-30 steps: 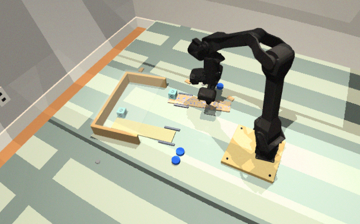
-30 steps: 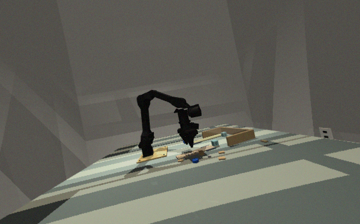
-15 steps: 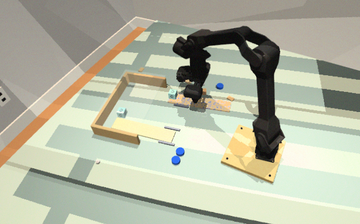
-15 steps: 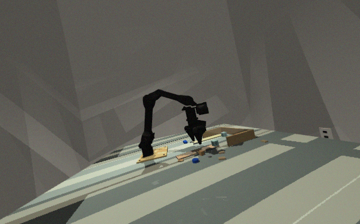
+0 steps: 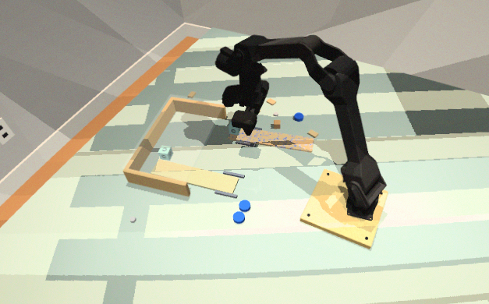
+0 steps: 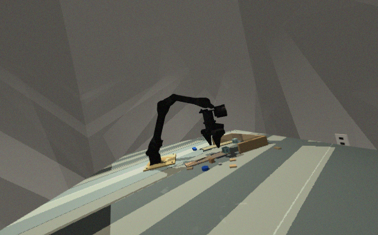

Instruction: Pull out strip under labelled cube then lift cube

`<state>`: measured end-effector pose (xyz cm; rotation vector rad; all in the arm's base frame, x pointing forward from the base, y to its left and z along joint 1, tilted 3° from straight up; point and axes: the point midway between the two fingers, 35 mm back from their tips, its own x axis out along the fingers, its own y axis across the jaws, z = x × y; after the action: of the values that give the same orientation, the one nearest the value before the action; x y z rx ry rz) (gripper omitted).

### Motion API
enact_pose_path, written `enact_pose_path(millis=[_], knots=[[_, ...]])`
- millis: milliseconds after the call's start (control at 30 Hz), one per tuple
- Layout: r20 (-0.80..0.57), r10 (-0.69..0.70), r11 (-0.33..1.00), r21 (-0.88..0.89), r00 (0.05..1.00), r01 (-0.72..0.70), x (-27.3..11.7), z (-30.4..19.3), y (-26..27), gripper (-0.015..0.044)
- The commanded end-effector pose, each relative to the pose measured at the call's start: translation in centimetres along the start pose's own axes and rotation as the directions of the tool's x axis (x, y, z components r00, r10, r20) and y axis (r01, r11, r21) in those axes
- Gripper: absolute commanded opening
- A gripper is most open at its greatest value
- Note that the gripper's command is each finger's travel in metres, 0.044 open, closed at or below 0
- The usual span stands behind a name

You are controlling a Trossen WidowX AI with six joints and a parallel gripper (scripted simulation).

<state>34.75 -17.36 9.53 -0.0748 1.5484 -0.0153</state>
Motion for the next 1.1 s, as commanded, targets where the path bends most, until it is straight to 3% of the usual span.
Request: enact_pose_path(millis=[0, 500, 733, 1067], knots=[[0.002, -0.005, 1.000, 0.005, 1.000, 0.005, -0.3, 1.5, -0.2, 0.0440], [0.006, -0.006, 1.000, 0.005, 1.000, 0.005, -1.2, 6.0, -0.7, 0.0440], [0.006, -0.006, 1.000, 0.005, 1.000, 0.006, -0.3, 6.1, -0.8, 0.0256], [0.006, -0.006, 1.000, 0.005, 1.000, 0.006, 1.3, 6.1, -0.8, 0.0250]])
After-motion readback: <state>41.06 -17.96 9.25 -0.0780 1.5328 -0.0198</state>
